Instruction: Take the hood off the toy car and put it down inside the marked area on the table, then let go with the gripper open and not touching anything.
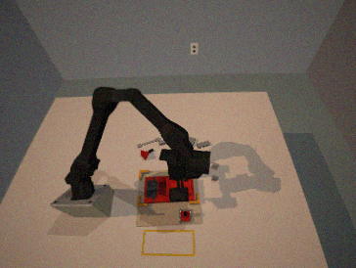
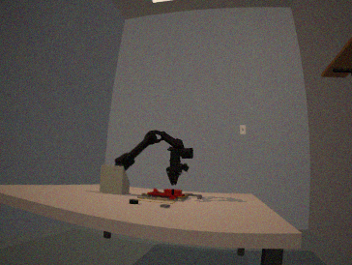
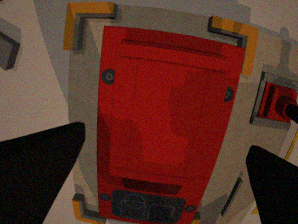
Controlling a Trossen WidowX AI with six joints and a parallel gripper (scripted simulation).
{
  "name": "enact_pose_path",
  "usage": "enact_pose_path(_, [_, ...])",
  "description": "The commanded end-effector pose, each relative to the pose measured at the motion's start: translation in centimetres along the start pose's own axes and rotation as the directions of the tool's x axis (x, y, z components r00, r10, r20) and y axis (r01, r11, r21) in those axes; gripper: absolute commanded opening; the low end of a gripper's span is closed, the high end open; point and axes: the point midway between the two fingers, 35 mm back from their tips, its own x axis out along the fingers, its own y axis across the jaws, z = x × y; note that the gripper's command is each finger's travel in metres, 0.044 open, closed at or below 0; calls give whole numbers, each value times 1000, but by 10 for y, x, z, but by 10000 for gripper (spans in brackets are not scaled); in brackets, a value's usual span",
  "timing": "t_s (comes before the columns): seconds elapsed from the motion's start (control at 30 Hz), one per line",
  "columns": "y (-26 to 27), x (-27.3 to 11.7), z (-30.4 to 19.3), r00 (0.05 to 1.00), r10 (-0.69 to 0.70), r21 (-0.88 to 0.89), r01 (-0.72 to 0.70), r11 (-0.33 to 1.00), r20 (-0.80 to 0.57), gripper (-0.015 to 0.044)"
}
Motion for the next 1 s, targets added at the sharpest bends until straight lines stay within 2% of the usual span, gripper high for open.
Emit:
enact_pose_path(0.0, [0,7,-3,1000,7,10,-7,1000,-8,440])
enact_pose_path(0.97, [2,27,-3,1000,9,9,-9,1000,-8,440])
